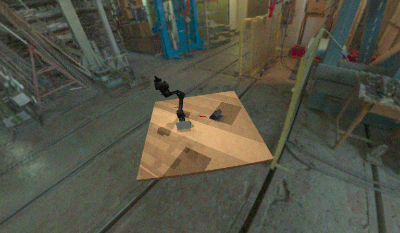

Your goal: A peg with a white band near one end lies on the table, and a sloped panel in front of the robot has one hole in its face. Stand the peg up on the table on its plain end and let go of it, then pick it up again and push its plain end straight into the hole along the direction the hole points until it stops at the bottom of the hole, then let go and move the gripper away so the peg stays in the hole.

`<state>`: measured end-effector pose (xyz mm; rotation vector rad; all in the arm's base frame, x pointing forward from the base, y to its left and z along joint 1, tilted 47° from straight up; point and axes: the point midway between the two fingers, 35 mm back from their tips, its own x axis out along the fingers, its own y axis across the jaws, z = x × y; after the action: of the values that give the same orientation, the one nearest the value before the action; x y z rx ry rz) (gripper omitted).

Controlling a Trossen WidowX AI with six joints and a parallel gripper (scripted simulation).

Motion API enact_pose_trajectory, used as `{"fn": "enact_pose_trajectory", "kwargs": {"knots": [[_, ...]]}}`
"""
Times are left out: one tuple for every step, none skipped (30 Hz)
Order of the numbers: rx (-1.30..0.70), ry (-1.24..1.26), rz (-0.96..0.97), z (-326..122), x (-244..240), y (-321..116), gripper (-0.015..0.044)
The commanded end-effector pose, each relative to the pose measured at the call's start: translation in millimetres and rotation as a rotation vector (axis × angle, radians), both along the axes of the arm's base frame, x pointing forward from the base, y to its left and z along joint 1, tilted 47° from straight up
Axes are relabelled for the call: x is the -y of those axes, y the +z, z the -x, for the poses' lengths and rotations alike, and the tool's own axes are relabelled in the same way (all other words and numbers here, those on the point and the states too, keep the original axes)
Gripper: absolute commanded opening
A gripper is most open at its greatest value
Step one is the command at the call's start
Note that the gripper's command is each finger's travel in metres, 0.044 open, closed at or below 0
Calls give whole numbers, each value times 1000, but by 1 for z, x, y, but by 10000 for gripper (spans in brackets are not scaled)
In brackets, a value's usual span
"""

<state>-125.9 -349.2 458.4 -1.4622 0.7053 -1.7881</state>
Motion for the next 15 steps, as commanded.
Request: {"fn": "enact_pose_trajectory", "kwargs": {"knots": [[48,92,-42,-21,15,-8,440],[60,114,-52,-26,18,-10,440],[72,135,-64,-31,22,-13,440],[83,156,-77,-36,25,-15,440],[95,176,-91,-41,29,-18,440],[104,196,-108,-46,33,-22,440],[113,217,-126,-52,37,-25,440],[123,238,-144,-58,41,-29,440],[132,259,-163,-64,44,-33,440],[141,280,-181,-70,48,-36,440],[150,301,-199,-76,51,-40,440],[159,321,-218,-83,54,-44,440],[167,342,-237,-89,57,-48,440],[175,362,-256,-95,60,-51,440],[183,383,-275,-102,63,-55,440]]}}
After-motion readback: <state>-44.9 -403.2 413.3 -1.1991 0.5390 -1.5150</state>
